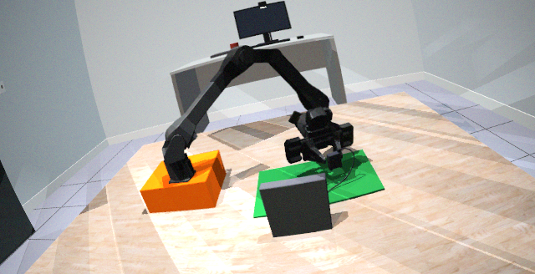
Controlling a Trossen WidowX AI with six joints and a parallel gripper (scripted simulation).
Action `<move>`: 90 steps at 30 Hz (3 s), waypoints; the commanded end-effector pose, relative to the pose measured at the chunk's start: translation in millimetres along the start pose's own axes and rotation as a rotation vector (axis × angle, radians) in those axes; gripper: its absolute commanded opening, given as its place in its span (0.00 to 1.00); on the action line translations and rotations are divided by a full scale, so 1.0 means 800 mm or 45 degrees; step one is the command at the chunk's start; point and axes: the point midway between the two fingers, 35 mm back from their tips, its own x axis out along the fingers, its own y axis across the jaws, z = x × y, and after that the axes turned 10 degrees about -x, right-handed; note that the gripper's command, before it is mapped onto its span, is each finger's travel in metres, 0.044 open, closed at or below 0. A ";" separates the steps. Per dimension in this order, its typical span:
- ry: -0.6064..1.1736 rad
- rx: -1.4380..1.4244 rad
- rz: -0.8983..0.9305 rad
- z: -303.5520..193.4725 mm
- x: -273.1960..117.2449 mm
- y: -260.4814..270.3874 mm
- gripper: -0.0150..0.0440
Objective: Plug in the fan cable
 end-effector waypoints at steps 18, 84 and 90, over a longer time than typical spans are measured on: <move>0.067 -0.024 -0.073 0.026 -0.043 -0.016 0.60; 1.609 -0.157 0.360 0.050 -0.005 -0.016 0.96; 1.609 -0.157 0.360 0.050 -0.005 -0.016 1.00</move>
